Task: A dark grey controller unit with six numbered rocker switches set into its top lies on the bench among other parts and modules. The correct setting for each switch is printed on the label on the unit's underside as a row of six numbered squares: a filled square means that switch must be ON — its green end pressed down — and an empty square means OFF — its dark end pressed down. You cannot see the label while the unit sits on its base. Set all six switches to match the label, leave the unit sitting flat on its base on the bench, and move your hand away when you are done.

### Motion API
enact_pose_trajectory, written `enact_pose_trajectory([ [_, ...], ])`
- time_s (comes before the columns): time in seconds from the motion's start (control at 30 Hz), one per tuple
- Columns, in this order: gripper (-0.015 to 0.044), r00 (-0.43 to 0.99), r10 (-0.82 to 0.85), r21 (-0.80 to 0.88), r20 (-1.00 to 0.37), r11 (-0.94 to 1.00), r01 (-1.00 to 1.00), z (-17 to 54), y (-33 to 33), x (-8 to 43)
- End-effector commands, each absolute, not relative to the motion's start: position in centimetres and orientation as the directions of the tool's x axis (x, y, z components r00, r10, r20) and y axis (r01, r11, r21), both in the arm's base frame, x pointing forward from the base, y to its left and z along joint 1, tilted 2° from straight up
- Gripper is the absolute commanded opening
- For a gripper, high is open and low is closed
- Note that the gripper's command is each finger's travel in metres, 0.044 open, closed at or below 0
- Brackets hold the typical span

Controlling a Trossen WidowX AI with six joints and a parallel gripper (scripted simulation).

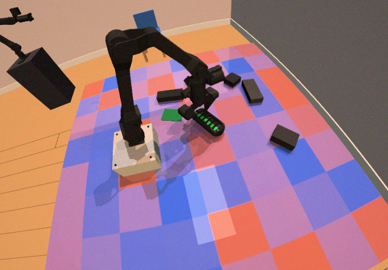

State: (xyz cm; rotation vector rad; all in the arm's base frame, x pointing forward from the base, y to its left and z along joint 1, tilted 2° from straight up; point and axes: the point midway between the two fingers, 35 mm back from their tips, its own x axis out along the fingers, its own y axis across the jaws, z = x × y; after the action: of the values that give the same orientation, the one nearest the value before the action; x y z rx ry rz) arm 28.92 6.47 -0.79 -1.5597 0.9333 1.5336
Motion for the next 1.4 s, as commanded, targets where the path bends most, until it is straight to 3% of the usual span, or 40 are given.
enact_pose_trajectory([
  [0.0, 0.0000, 0.054, 0.006, -0.051, -0.999, -0.461, -0.886, -0.5, 6.6, 30.1],
  [1.37, 0.0000, 0.055, 0.006, -0.052, -0.998, -0.461, -0.886, -0.4, 6.6, 31.6],
])
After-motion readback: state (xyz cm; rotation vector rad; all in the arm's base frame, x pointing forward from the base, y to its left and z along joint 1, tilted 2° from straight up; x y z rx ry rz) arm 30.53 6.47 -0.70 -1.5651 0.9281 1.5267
